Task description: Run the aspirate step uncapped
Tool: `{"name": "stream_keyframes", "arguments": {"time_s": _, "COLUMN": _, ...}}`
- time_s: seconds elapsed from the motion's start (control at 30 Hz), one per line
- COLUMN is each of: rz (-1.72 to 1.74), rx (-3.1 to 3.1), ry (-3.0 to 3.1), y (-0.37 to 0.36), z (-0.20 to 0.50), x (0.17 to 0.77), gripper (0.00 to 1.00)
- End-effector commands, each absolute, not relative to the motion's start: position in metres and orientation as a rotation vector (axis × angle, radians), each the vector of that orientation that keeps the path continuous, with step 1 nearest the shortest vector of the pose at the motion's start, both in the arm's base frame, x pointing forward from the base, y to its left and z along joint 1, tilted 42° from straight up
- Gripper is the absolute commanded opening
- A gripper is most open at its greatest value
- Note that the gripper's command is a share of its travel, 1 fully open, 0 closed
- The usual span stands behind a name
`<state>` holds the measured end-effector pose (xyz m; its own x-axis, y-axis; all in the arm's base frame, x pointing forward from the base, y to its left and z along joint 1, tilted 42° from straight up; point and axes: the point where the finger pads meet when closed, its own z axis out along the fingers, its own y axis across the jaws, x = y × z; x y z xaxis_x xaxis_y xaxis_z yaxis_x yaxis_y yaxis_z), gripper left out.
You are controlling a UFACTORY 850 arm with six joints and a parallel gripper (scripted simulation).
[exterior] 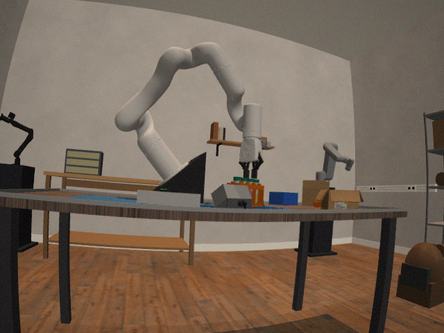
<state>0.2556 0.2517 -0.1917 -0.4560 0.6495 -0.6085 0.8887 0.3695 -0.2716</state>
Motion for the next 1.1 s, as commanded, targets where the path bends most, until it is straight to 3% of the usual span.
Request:
{"name": "stream_keyframes", "arguments": {"time_s": 0.0, "rz": -0.812, "rx": 1.338, "ry": 2.236, "y": 0.256, "z": -0.188, "x": 0.256, "gripper": 0.46}}
{"name": "stream_keyframes", "arguments": {"time_s": 0.37, "rz": -0.812, "rx": 1.338, "ry": 2.236, "y": 0.274, "z": -0.167, "x": 0.254, "gripper": 0.46}}
{"name": "stream_keyframes", "arguments": {"time_s": 0.67, "rz": -0.966, "rx": 0.790, "ry": 2.600, "y": 0.247, "z": -0.141, "x": 0.287, "gripper": 0.46}}
{"name": "stream_keyframes", "arguments": {"time_s": 1.07, "rz": -0.966, "rx": 0.790, "ry": 2.600, "y": 0.236, "z": -0.151, "x": 0.289, "gripper": 0.46}}
